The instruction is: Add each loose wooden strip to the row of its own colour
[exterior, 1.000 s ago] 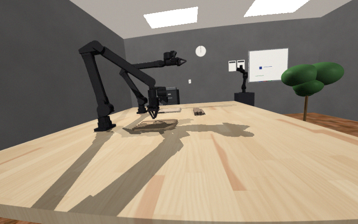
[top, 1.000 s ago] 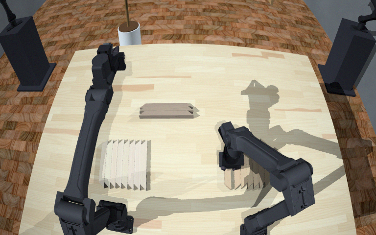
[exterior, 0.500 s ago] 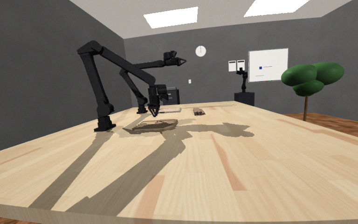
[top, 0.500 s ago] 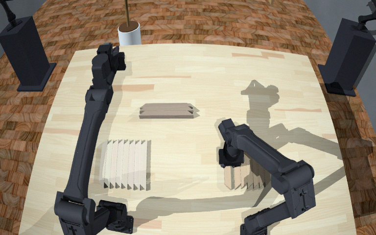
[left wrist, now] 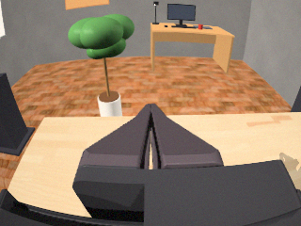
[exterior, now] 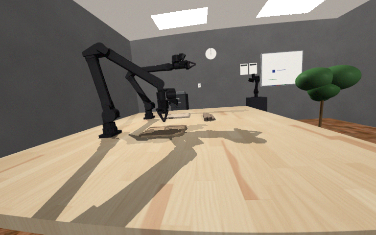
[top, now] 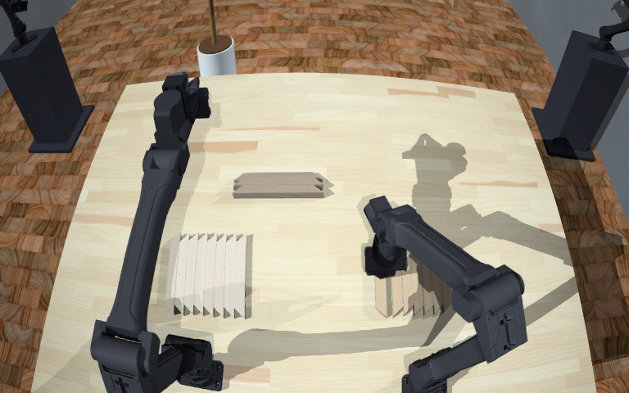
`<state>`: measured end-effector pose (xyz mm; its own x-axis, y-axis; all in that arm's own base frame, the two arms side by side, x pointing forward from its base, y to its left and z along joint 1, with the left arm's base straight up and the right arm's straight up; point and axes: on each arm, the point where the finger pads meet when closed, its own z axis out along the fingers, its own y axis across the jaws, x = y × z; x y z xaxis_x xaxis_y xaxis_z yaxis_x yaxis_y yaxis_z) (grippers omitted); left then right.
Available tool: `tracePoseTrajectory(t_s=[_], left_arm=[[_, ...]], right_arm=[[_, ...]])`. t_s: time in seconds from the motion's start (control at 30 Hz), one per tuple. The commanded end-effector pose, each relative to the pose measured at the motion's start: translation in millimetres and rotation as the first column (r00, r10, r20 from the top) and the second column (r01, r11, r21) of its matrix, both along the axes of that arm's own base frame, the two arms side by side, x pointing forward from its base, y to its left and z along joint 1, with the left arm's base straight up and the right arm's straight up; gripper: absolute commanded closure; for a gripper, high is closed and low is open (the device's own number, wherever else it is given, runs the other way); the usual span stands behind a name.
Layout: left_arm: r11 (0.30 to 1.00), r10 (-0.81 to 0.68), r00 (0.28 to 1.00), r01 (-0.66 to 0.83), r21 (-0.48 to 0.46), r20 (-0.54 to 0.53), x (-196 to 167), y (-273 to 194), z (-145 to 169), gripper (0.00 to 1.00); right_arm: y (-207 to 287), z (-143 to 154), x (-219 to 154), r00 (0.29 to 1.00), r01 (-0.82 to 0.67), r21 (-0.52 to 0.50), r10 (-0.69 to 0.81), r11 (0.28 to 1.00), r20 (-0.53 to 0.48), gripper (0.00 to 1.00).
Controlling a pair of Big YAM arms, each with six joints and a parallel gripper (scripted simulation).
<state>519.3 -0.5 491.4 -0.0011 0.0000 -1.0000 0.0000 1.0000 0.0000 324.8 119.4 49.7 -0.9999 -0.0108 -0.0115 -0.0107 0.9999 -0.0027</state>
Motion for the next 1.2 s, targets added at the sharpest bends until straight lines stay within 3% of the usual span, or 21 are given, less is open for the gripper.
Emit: tracePoseTrajectory(t_s=[0.0, 0.3, 0.6, 0.67, 0.73, 0.87, 1.17], left_arm=[[1.0, -0.001, 1.0, 0.001, 0.011, -0.02, 5, -1, -8, 0.99], [1.0, -0.001, 1.0, 0.001, 0.011, -0.021, 5, -1, -7, 0.99], [1.0, -0.001, 1.0, 0.001, 0.011, -0.009, 5, -1, 1, 0.99], [1.0, -0.001, 1.0, 0.001, 0.011, -0.006, 5, 0, 3, 0.99], [1.0, -0.001, 1.0, 0.001, 0.011, -0.002, 5, 0, 5, 0.99], [1.0, -0.001, 1.0, 0.001, 0.011, 0.005, 5, 0, 10, 0.99], [1.0, -0.001, 1.0, 0.0, 0.011, 0.017, 5, 0, 17, 0.99]], right_arm=[[26, 9, 32, 0.999, -0.001, 0.026, 0.0, 1.0, 0.052, 0.99], [40, 5, 51, 0.999, 0.006, 0.023, -0.007, 1.0, 0.05, 0.99], [40, 6, 45, 0.999, -0.033, 0.02, 0.032, 0.999, 0.037, 0.99], [45, 1, 52, 0.998, -0.035, 0.027, 0.033, 0.999, 0.05, 0.99], [35, -21, 29, 0.999, -0.034, 0.008, 0.034, 0.999, 0.001, 0.99], [35, -32, 28, 0.999, -0.032, 0.007, 0.032, 0.999, -0.004, 0.99], [31, -39, 32, 1.0, -0.017, 0.009, 0.017, 1.0, 0.006, 0.99]])
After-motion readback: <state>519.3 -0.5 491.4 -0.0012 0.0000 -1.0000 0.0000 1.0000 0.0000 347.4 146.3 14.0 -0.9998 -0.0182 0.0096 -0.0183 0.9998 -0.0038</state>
